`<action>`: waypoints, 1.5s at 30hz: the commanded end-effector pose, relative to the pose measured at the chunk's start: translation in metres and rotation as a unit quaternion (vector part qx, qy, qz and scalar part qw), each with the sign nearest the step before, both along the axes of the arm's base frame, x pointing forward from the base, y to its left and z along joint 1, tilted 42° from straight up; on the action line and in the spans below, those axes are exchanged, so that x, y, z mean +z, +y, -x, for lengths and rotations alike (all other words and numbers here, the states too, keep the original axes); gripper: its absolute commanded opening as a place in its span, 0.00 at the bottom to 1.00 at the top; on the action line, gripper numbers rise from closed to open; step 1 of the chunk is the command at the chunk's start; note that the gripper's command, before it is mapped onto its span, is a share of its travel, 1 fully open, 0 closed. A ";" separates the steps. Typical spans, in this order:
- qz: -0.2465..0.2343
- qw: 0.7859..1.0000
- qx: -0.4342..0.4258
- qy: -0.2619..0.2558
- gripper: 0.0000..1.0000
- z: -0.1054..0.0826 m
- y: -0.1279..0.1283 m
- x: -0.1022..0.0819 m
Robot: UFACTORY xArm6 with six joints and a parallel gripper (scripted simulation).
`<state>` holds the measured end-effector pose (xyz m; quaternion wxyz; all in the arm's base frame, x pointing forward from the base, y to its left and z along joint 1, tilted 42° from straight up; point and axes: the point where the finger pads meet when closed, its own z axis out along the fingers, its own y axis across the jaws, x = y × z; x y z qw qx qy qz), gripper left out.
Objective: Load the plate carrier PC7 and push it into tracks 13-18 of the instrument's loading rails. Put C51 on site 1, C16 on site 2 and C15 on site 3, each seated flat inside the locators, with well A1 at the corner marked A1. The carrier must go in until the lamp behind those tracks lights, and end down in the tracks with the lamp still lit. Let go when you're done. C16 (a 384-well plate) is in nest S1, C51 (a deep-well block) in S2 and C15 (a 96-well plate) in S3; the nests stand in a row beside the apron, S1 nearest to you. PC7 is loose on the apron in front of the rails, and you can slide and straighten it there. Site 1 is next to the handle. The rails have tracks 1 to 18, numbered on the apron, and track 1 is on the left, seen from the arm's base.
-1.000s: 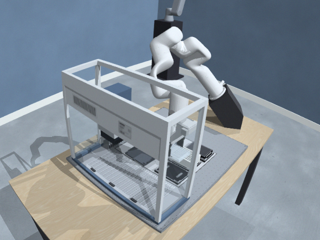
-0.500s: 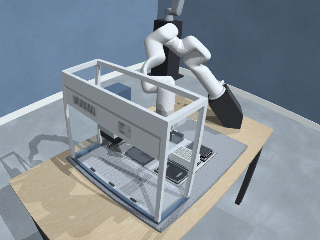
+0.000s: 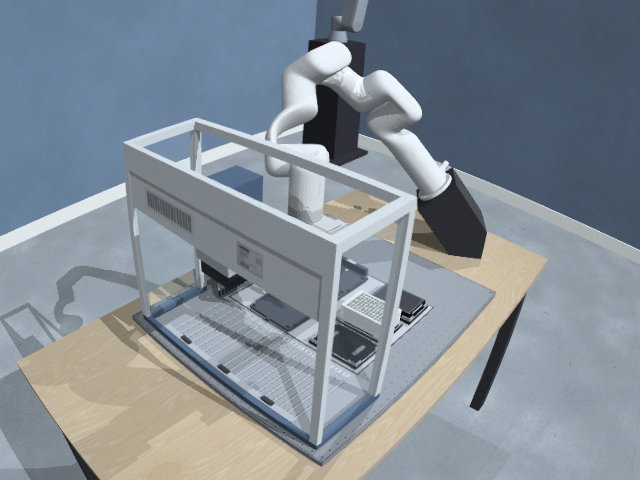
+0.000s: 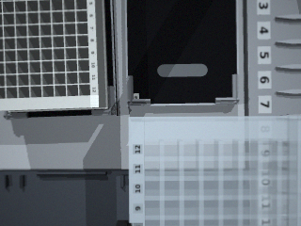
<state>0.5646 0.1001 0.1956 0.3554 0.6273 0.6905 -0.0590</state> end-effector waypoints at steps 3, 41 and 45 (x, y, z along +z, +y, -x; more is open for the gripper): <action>-0.001 1.000 0.001 -0.002 0.00 0.000 -0.023 0.018; -0.001 1.000 0.001 -0.002 0.00 -0.007 -0.053 0.021; -0.001 1.000 0.001 -0.002 0.00 -0.010 -0.056 0.016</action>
